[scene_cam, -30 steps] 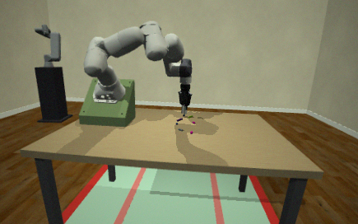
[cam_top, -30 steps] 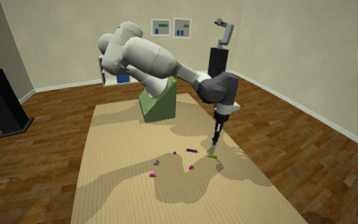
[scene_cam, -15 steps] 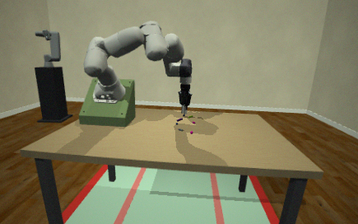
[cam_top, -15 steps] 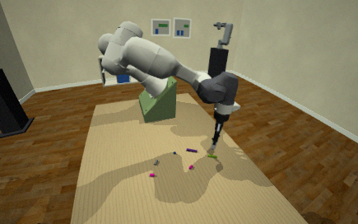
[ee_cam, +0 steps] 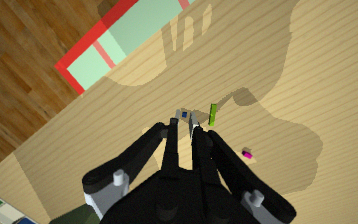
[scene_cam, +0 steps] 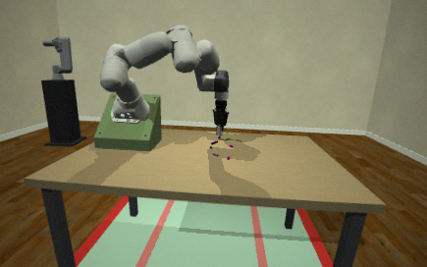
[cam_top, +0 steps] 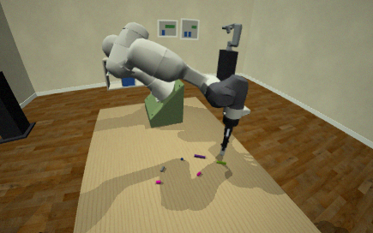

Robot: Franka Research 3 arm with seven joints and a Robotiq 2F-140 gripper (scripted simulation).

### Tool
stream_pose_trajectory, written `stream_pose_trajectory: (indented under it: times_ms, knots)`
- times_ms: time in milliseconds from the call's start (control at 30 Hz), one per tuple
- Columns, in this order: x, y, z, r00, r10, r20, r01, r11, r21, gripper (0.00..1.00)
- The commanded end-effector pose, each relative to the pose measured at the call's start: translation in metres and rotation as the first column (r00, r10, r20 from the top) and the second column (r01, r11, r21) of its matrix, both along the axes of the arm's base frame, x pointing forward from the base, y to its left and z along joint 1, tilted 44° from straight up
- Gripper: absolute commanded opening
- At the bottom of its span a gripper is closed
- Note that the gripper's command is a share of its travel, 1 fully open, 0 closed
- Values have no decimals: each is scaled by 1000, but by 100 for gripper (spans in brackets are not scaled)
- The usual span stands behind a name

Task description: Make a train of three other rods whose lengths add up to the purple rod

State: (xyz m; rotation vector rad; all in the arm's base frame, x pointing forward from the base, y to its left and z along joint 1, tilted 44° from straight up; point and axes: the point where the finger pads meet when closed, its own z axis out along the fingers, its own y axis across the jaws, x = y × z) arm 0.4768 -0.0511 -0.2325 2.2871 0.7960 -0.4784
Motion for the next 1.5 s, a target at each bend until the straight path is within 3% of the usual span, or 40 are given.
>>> stream_pose_trajectory:
  times_ms: [0, 1467]
  knots:
    - [1, -1, -2, 1000, 0, 3, 0, 1000, 1, 15]
    - [-1, -12, -13, 1000, 0, 3, 0, 1000, 1, 15]
